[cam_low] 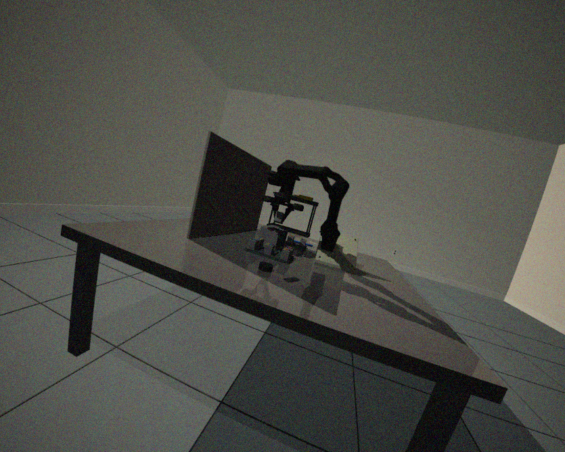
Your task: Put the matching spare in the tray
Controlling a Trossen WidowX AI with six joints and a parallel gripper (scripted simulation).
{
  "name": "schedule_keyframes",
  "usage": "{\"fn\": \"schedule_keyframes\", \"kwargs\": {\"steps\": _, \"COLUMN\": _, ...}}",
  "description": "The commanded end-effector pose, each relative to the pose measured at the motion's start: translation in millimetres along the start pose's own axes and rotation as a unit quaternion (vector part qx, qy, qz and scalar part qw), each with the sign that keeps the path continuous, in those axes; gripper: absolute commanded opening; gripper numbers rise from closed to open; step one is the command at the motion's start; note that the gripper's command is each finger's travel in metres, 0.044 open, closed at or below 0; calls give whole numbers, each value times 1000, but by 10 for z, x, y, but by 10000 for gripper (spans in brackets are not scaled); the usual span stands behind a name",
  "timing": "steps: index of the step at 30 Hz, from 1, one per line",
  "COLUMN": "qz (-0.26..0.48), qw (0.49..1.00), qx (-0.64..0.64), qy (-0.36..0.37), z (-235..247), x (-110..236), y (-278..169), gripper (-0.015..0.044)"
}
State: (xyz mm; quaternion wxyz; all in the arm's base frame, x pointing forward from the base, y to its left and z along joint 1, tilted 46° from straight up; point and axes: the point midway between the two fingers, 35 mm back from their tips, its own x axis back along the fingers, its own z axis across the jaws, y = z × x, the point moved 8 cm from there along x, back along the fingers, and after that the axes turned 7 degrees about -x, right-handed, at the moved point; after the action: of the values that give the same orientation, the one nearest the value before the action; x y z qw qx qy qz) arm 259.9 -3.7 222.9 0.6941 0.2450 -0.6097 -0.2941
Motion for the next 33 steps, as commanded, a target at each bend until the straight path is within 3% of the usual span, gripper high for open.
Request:
{"fn": "schedule_keyframes", "kwargs": {"steps": 1, "qz": 5, "qw": 1000, "qx": -8, "qy": 1, "z": -143, "x": 47, "y": -130, "gripper": 0}}
{"fn": "schedule_keyframes", "kwargs": {"steps": 33, "qz": 33, "qw": 999, "qx": -39, "qy": 9, "z": -1034, "x": 208, "y": -1540, "gripper": 0}}
